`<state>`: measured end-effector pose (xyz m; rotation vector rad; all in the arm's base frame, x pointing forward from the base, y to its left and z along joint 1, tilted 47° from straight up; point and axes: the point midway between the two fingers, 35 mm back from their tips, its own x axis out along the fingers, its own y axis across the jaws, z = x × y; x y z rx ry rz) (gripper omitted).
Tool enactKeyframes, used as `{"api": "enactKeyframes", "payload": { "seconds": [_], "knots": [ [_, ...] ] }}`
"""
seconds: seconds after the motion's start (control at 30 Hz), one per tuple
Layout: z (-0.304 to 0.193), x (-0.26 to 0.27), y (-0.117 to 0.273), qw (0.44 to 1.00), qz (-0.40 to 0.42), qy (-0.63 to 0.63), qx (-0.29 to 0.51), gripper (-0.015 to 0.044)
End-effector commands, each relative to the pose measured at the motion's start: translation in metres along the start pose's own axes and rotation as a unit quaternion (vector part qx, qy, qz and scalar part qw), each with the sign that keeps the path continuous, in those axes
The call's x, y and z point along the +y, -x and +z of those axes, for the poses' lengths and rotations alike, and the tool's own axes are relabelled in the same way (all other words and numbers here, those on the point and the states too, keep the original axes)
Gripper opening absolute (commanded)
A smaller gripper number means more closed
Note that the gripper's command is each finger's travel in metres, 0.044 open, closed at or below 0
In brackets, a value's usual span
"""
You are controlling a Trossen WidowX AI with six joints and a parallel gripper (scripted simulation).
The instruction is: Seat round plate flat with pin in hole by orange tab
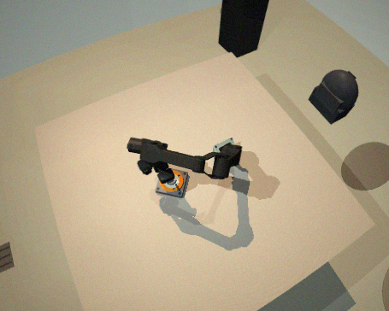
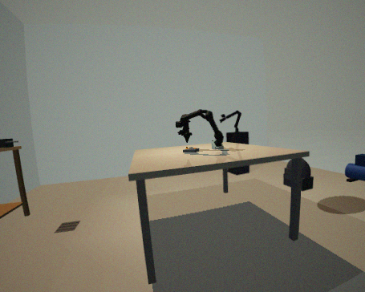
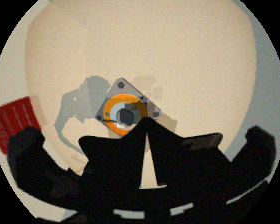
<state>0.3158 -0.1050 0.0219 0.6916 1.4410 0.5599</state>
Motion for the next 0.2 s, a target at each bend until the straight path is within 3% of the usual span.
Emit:
{"api": "enactKeyframes", "payload": {
  "seconds": [0.0, 0.17],
  "knots": [
    [-0.0004, -0.0002, -0.0007, 1.000, 0.001, -0.003, 0.000, 0.0000],
    [-0.0004, -0.0002, -0.0007, 1.000, 0.001, -0.003, 0.000, 0.0000]
  ]
}}
